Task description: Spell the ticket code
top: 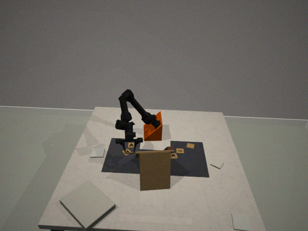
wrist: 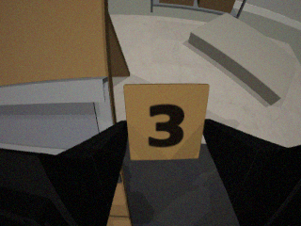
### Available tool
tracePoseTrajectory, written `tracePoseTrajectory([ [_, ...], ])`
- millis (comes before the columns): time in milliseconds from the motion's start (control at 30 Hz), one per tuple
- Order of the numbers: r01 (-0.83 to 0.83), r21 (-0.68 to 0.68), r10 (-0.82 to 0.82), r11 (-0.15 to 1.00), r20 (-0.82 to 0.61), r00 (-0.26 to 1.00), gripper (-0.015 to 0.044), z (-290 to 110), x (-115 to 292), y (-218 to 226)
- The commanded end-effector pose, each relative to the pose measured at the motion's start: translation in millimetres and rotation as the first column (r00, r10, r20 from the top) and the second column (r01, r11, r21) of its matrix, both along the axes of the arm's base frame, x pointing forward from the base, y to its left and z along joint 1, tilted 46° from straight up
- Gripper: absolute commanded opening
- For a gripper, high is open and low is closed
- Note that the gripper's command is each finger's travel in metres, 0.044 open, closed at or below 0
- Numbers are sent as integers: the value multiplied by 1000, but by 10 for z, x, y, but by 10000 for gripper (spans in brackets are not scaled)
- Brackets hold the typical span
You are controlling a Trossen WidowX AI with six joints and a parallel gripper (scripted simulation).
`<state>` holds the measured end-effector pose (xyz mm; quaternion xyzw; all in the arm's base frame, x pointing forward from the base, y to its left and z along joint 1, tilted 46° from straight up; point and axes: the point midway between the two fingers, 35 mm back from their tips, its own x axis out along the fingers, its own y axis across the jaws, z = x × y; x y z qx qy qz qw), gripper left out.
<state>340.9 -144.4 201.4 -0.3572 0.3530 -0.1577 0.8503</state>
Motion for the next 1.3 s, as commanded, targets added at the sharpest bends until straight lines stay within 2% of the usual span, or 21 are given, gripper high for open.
tracePoseTrajectory([
  [0, 4, 2, -4, 1000, 4, 1000, 0, -13, -3, 13],
  [1267, 4, 3, -4, 1000, 4, 1000, 0, -158, 7, 138],
])
